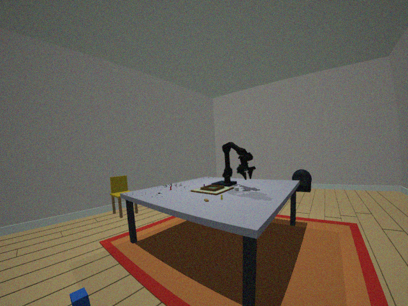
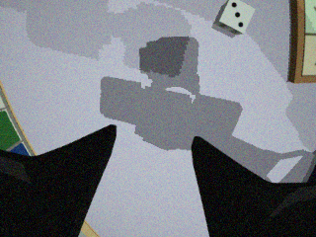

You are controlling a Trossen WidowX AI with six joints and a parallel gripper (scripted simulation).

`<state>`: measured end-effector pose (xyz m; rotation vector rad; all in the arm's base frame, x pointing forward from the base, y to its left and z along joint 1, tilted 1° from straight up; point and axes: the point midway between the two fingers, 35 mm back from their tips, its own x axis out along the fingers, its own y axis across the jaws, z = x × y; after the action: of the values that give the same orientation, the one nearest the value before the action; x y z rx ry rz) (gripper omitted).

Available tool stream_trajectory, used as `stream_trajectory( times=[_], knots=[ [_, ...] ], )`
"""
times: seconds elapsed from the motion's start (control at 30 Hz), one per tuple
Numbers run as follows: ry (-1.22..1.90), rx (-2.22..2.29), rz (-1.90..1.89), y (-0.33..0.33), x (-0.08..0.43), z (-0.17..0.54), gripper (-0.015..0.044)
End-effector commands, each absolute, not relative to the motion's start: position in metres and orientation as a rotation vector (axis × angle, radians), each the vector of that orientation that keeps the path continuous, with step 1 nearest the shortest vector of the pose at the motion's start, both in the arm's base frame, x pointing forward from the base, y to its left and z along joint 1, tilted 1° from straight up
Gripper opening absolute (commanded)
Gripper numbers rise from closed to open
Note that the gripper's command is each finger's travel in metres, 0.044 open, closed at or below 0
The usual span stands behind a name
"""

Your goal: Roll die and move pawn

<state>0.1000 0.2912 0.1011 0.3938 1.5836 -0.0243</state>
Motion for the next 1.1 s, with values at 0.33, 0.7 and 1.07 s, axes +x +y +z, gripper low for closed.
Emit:
stream_trajectory(
  times=[0.33,0.7,1.07],
  knots=[
    [1.515,0.383,-0.365,0.229,0.186,0.064,0.0275],
    [1.515,0.383,-0.365,0.230,0.187,0.048,0.0275],
    [1.515,0.382,-0.365,0.229,0.187,0.030,0.0275]
  ],
)
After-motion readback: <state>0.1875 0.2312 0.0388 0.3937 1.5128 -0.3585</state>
